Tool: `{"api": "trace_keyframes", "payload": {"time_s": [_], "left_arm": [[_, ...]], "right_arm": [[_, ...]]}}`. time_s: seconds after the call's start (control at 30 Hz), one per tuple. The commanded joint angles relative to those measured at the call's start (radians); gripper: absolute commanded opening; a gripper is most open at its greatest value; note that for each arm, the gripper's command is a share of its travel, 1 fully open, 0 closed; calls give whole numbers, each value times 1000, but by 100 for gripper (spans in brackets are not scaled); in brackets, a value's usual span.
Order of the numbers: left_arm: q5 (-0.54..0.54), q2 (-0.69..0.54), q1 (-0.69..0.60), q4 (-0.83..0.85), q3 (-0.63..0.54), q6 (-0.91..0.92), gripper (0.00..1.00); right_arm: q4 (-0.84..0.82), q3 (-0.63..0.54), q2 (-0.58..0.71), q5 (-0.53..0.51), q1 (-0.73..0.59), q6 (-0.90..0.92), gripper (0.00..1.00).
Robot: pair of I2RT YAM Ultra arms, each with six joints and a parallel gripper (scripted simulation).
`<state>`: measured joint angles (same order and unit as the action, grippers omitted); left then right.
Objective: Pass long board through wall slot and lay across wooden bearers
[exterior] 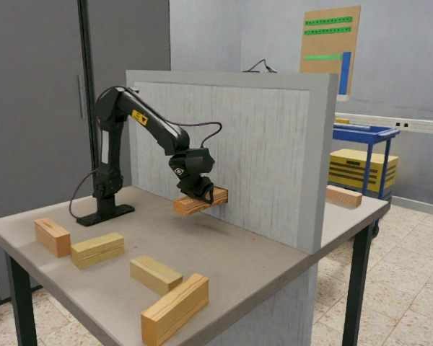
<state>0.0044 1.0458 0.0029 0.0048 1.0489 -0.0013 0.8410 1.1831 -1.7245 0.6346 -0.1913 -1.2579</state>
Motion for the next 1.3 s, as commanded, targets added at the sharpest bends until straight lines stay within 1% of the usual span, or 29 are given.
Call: {"api": "trace_keyframes", "payload": {"time_s": [0.0, 0.07, 0.13, 0.23, 0.3, 0.4, 0.47, 0.5, 0.63, 0.67, 0.8, 1.27], "left_arm": [[-8, -21, -4, 25, 5, -2, 100], [-8, -21, -4, 25, 5, -2, 100], [-8, -21, -4, 25, 5, -2, 100], [-8, -21, -4, 25, 5, -2, 100], [-8, -21, -4, 25, 5, -2, 100], [-8, -21, -4, 25, 5, -2, 100], [-8, -21, -4, 25, 5, -2, 100], [-8, -21, -4, 25, 5, -2, 100], [-8, -21, -4, 25, 5, -2, 100], [-8, -21, -4, 25, 5, -2, 100], [-8, -21, -4, 25, 5, -2, 100], [-8, -21, -4, 25, 5, -2, 100]], "right_arm": [[-35, 38, 23, 71, -7, 18, 0], [-52, 41, 29, 68, -19, 46, 0], [-62, 44, -1, 64, -29, 60, 0], [-73, 46, 23, 61, -45, 75, 0], [-82, 50, -11, 59, -57, 88, 0], [-92, 55, 17, 56, -72, 103, 0], [-102, 59, -25, 51, -83, 118, 0], [-94, 51, 8, 54, -82, 104, 0], [-83, 68, 2, 54, -59, 97, 0], [-82, 67, -19, 53, -59, 99, 0], [-84, 66, 26, 56, -73, 98, 0], [-80, 69, 33, 55, -74, 101, 0]]}}
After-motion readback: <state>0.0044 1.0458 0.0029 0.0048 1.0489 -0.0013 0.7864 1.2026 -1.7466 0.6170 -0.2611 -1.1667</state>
